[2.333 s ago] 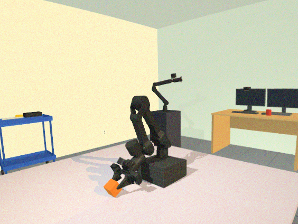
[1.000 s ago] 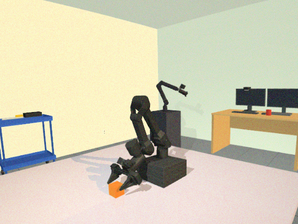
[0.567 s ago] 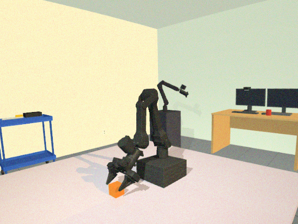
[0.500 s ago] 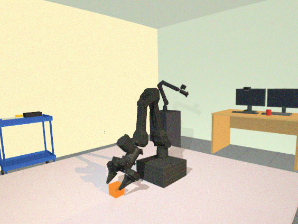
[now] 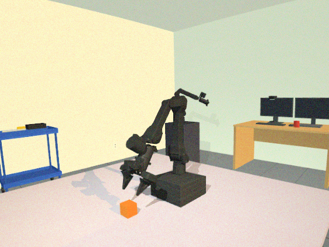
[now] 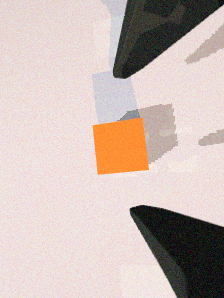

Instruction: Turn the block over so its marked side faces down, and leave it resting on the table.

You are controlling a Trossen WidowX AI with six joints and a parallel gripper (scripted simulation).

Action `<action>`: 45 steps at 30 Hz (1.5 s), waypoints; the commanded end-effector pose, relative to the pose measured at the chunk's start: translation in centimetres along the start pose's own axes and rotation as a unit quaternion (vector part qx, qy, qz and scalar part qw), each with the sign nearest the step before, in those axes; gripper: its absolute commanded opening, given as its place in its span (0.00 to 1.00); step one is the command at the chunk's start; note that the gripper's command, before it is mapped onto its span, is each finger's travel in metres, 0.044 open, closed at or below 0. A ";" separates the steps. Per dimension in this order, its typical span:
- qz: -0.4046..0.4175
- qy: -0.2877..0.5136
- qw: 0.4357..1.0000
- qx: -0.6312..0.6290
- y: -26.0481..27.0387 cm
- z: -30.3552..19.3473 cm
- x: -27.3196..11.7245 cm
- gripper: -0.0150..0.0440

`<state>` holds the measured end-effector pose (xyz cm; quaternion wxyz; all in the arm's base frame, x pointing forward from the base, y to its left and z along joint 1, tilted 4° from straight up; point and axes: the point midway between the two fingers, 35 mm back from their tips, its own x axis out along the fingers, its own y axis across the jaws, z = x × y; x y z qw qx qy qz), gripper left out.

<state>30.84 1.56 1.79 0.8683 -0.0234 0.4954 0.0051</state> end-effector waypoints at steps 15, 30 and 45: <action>-0.001 0.255 0.967 0.003 0.0 3.9 -0.6 1.00; -0.001 0.282 0.959 0.003 -0.2 2.2 2.1 1.00; -0.001 0.282 0.959 0.003 -0.1 0.7 4.6 1.00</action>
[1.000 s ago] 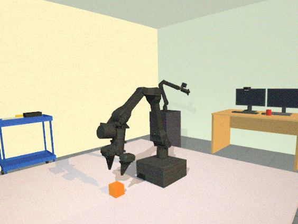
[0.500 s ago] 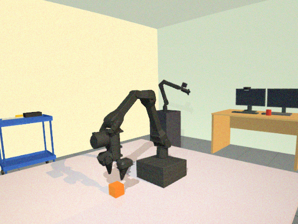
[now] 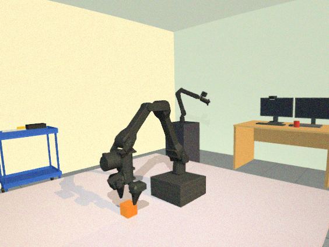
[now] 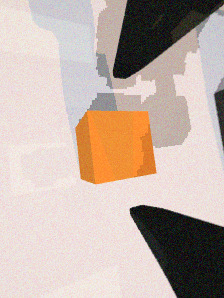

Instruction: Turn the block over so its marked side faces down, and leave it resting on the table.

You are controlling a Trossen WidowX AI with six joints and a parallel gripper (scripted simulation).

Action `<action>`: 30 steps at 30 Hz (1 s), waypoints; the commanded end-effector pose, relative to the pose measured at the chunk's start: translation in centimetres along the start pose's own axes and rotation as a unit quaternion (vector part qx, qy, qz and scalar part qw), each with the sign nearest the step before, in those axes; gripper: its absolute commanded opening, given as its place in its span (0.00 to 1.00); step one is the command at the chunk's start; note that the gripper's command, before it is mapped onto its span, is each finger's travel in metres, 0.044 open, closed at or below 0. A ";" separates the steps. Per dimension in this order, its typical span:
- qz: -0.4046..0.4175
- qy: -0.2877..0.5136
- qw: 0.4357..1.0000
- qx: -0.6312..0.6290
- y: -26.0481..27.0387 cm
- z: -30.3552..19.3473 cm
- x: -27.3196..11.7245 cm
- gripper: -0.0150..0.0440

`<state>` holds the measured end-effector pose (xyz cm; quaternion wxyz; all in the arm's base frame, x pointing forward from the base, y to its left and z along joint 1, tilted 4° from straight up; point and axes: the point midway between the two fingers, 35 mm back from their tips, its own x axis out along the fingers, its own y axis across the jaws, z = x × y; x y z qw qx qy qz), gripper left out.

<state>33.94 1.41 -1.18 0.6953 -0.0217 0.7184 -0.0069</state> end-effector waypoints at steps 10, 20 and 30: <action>0.002 0.002 1.000 -0.002 0.1 -0.2 2.2 1.00; 0.001 0.002 1.000 -0.002 0.1 -0.2 2.9 0.82; 0.001 0.002 1.000 -0.002 0.1 -0.2 2.9 0.58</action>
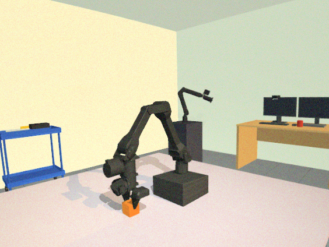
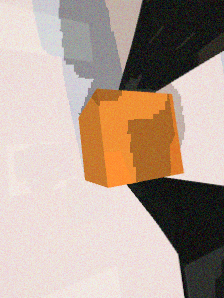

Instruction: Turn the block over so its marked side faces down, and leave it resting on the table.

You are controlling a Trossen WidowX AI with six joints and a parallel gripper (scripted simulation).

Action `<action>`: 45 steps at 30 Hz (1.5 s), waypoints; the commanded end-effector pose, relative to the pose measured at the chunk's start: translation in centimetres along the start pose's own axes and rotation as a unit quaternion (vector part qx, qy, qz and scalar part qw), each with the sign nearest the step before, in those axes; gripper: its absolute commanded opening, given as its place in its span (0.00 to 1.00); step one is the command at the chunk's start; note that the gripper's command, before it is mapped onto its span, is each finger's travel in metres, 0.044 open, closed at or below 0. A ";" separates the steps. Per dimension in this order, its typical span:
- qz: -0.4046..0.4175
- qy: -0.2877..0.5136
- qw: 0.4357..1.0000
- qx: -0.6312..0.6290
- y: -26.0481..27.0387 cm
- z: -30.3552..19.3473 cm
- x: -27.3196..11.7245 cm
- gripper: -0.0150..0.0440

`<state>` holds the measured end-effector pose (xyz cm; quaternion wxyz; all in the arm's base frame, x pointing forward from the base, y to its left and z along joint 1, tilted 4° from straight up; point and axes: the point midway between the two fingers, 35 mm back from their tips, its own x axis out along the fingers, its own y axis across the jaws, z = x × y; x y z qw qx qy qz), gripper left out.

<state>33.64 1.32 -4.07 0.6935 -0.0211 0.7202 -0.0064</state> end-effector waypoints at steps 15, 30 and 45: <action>0.001 -0.001 1.000 -0.002 0.0 0.0 -0.5 0.34; 0.000 -0.045 0.999 -0.003 0.0 0.2 -2.5 0.25; 0.001 -0.166 0.986 -0.003 0.0 0.1 -2.0 0.25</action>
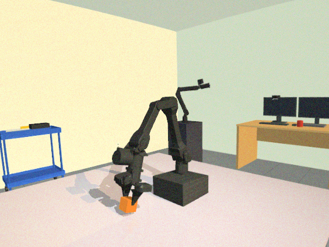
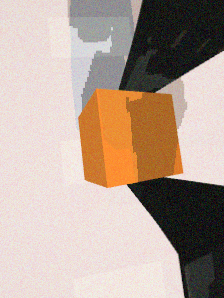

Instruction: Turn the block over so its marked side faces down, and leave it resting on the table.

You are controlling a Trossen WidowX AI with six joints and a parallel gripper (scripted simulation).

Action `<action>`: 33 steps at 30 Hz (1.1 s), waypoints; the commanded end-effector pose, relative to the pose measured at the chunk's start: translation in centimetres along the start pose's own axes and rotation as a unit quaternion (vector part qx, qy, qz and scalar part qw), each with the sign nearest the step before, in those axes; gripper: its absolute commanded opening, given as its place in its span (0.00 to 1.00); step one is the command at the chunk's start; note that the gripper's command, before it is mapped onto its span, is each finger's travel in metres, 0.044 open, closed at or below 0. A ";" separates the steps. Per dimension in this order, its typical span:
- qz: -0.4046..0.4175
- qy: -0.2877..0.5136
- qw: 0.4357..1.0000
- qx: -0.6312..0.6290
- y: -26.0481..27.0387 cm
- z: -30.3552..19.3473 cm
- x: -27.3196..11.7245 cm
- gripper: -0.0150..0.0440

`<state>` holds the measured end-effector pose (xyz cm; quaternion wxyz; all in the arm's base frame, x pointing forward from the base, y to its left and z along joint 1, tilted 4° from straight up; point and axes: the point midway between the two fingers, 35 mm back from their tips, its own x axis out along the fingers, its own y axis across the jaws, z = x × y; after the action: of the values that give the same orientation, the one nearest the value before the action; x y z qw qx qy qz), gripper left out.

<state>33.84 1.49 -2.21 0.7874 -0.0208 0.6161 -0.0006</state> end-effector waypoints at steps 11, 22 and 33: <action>-0.001 -0.113 0.994 -0.001 -0.1 -0.5 -0.5 0.25; -0.001 -0.155 0.988 -0.001 0.0 -0.2 0.9 0.25; 0.000 -0.227 0.974 -0.001 0.0 -0.1 2.9 0.25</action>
<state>34.77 1.51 -4.32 0.9014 -0.0198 0.4326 0.0043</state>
